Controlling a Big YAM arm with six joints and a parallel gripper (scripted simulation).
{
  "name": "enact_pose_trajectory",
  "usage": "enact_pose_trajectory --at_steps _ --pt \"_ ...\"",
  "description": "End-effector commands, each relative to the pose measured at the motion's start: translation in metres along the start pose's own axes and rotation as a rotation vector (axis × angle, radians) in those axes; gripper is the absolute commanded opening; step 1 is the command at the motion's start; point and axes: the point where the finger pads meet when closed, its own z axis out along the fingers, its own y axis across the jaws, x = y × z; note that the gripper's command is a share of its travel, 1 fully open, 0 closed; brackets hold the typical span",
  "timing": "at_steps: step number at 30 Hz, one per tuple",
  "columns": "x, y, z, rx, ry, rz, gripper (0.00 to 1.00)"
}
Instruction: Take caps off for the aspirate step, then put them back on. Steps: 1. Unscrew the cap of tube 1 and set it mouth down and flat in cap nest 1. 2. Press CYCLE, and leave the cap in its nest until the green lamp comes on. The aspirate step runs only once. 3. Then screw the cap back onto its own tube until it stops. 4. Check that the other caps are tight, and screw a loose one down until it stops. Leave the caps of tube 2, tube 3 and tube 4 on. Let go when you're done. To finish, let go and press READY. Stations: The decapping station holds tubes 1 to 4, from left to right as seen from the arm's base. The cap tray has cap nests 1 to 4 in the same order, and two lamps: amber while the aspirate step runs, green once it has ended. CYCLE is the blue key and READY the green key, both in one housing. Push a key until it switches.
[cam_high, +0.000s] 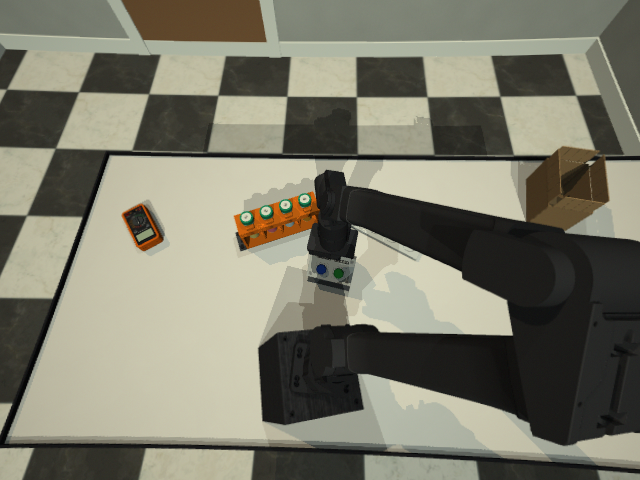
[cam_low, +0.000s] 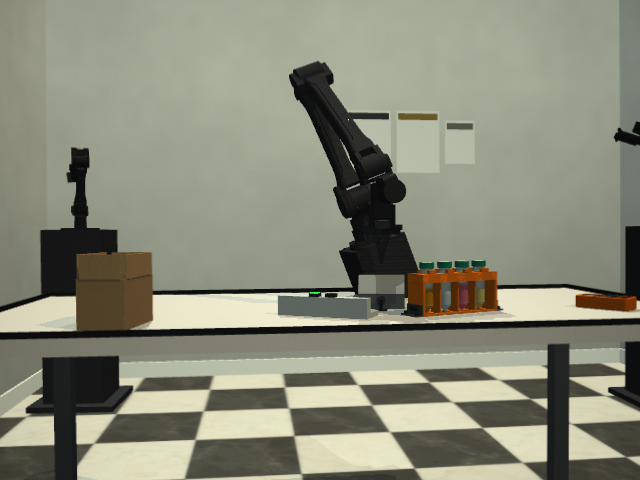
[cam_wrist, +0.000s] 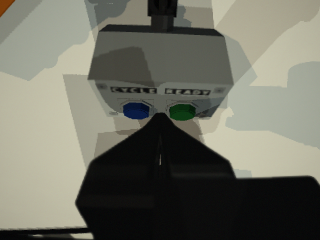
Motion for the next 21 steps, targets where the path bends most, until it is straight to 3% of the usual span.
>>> enact_pose_trajectory --at_steps 1,5,7,10,11,15,16,21 --pt "0.008 -0.014 0.004 -0.014 -0.036 -0.010 0.00" --pt "0.021 -0.024 0.010 -0.013 -0.036 -0.010 0.00" --pt "-0.001 -0.016 -0.001 -0.024 -0.081 -0.020 0.00" --pt "0.002 -0.018 0.003 -0.020 -0.065 -0.016 0.00" --pt "0.015 -0.020 0.007 -0.011 -0.036 -0.013 0.00" --pt "0.015 -0.020 0.007 -0.011 -0.036 -0.013 0.00" --pt "0.026 -0.023 0.018 -0.007 -0.012 -0.020 0.00" --pt "0.021 -0.022 0.032 -0.009 -0.020 -0.016 0.00"
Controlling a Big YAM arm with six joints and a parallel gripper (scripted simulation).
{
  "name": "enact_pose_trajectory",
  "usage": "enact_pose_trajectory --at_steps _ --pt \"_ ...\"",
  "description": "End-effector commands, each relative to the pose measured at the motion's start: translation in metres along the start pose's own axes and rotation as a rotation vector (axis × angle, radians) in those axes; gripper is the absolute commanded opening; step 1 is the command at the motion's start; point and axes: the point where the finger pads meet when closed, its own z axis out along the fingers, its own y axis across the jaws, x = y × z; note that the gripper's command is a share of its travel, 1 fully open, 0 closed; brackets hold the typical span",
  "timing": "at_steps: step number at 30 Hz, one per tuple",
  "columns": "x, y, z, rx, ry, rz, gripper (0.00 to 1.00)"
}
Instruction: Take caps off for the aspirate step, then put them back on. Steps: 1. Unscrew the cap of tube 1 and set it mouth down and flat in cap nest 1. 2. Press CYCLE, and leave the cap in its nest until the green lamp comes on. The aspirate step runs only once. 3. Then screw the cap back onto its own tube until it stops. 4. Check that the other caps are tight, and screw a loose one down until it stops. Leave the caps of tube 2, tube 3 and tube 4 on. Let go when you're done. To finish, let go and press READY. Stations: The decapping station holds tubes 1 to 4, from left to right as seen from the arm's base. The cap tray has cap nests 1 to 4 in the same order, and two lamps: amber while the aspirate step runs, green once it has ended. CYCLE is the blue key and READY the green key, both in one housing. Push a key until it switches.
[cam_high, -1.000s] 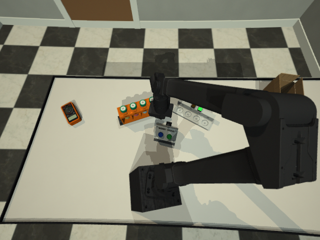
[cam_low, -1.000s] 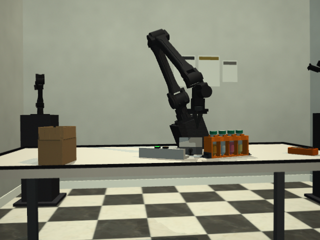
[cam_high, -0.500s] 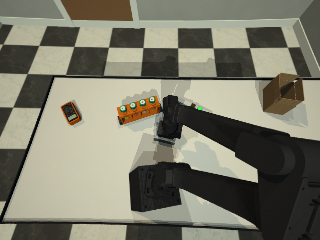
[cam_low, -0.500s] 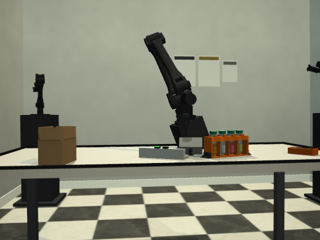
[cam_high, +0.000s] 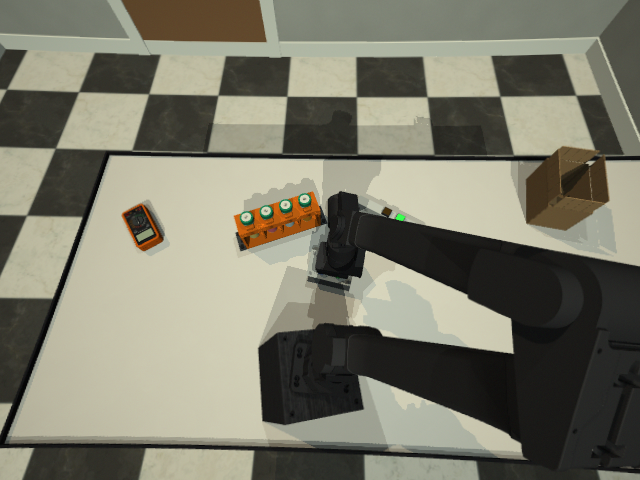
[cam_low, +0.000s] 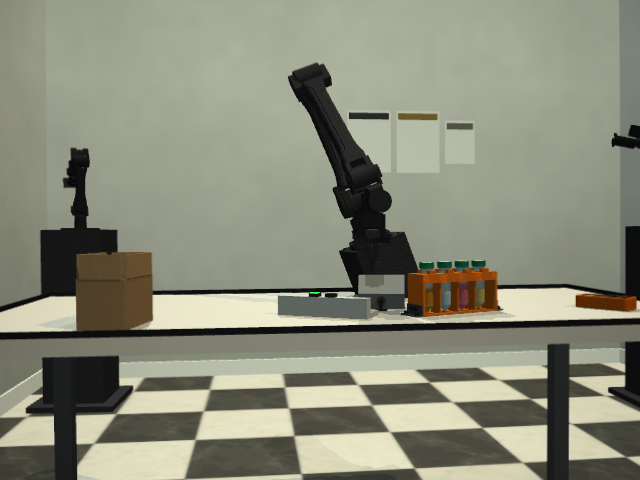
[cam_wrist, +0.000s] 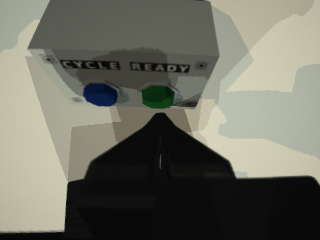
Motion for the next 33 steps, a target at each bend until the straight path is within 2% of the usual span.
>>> enact_pose_trajectory --at_steps 1,5,16,28,33 --pt "-0.018 0.001 0.005 -0.008 -0.028 0.000 0.00" --pt "-0.023 0.005 -0.002 -0.015 -0.058 -0.010 0.00" --pt "-0.026 0.006 -0.001 -0.015 -0.057 -0.001 0.00" --pt "-0.015 0.003 0.003 -0.007 -0.028 -0.003 0.00" --pt "-0.011 0.001 0.011 -0.006 -0.015 -0.005 0.00"
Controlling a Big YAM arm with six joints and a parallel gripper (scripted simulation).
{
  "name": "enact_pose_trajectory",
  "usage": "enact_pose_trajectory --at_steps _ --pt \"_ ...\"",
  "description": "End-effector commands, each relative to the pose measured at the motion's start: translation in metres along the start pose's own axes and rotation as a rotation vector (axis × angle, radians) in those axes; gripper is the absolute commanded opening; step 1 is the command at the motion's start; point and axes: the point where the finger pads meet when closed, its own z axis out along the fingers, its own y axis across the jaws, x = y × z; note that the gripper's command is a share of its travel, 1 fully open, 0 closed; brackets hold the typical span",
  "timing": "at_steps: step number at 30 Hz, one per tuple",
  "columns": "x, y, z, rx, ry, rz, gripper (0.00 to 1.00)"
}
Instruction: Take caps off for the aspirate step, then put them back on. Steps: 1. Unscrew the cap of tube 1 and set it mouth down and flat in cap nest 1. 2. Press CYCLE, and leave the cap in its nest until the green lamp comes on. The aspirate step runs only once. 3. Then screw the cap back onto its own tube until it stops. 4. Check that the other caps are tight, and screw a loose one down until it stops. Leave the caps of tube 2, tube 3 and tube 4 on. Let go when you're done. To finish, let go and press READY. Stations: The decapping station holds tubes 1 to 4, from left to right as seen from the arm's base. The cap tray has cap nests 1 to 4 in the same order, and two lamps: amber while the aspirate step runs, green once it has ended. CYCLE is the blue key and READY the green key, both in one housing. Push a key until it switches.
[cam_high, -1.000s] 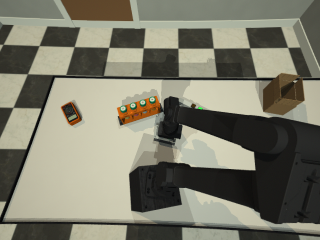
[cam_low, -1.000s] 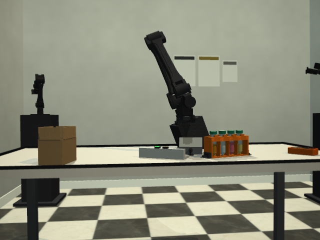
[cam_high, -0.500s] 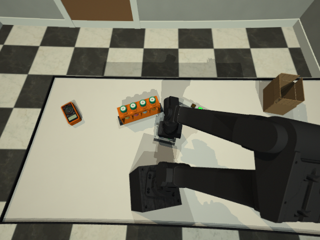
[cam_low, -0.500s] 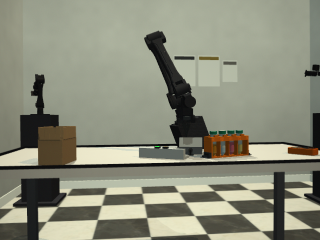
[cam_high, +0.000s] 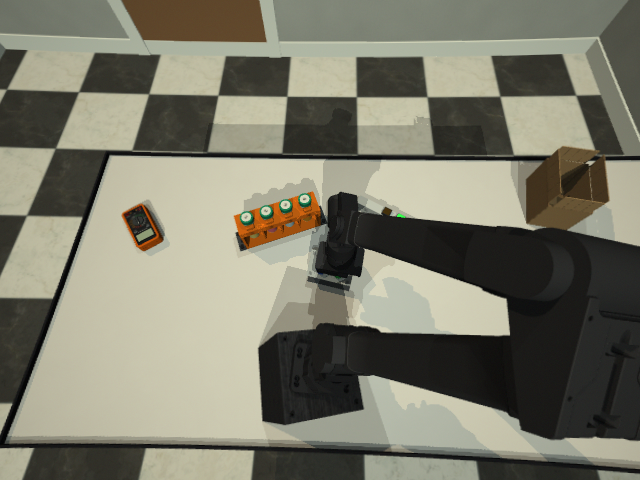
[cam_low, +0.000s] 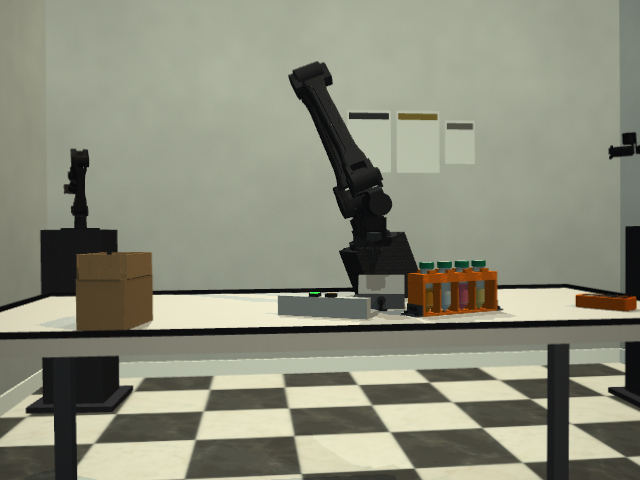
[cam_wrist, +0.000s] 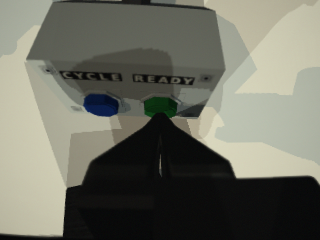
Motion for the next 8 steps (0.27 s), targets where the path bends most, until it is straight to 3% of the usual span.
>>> enact_pose_trajectory --at_steps 1,8 --pt "-0.0044 -0.0004 0.0045 -0.004 -0.006 0.003 0.00" --pt "-0.0040 0.0008 0.0089 -0.005 -0.007 -0.002 0.00"
